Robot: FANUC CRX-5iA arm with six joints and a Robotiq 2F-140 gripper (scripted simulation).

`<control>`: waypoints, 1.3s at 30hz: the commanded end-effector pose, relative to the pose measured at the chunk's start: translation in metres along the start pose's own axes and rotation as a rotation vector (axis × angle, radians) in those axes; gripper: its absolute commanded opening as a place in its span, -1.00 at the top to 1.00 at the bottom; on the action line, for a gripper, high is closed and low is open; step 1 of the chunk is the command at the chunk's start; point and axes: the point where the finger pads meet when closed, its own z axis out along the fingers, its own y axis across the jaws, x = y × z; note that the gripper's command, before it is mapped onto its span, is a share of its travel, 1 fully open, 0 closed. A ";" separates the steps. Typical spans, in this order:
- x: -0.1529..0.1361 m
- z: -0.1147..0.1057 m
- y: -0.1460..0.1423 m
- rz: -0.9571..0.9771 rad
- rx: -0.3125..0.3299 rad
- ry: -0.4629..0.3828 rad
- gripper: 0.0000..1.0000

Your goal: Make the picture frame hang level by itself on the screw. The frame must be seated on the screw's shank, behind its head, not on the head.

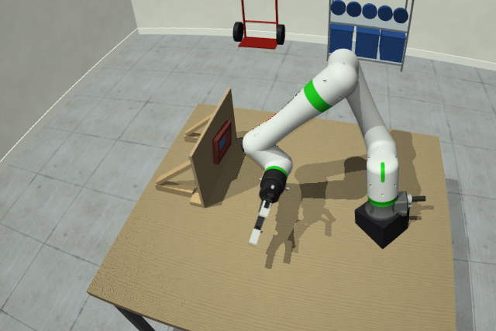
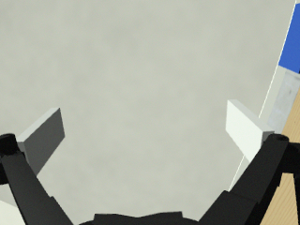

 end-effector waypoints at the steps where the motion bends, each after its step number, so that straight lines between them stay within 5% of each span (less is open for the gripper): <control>1: 0.049 -0.029 0.005 0.038 -0.025 0.239 -1.00; 14: 0.160 -0.179 0.022 0.107 -0.093 0.819 -1.00; 16: 0.160 -0.179 0.022 0.107 -0.093 0.819 -1.00; 31: 0.203 -0.365 0.027 0.147 -0.139 1.304 -1.00; 33: 0.203 -0.365 0.027 0.147 -0.139 1.304 -1.00; 39: 0.202 -0.416 0.026 0.155 -0.148 1.430 -1.00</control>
